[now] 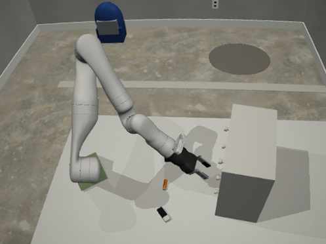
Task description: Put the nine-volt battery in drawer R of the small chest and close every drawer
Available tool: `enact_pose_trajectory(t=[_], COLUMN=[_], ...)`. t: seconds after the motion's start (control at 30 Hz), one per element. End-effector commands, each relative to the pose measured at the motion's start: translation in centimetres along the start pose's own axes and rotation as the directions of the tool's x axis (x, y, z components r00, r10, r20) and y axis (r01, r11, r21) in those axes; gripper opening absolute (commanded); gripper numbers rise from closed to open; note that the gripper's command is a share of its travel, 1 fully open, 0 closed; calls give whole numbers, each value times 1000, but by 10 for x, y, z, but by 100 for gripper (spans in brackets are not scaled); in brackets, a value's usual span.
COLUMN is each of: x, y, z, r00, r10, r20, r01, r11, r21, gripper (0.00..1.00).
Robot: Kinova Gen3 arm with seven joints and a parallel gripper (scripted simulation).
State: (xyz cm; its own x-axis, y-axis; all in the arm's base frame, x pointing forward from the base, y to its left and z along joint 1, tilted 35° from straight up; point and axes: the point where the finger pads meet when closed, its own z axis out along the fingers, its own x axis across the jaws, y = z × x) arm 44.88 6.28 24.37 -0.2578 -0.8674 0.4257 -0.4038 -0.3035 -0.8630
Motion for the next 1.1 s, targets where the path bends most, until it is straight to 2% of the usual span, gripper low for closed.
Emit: enact_pose_trajectory(t=[0.0, 1.07], x=[-2, -2], y=[-2, -4], z=[-2, -16], r00=[1000, 1000], r10=[8, 7], r20=[8, 7], r01=[-8, -6], r11=[1000, 993], r21=[-7, -115], gripper=[100, 100])
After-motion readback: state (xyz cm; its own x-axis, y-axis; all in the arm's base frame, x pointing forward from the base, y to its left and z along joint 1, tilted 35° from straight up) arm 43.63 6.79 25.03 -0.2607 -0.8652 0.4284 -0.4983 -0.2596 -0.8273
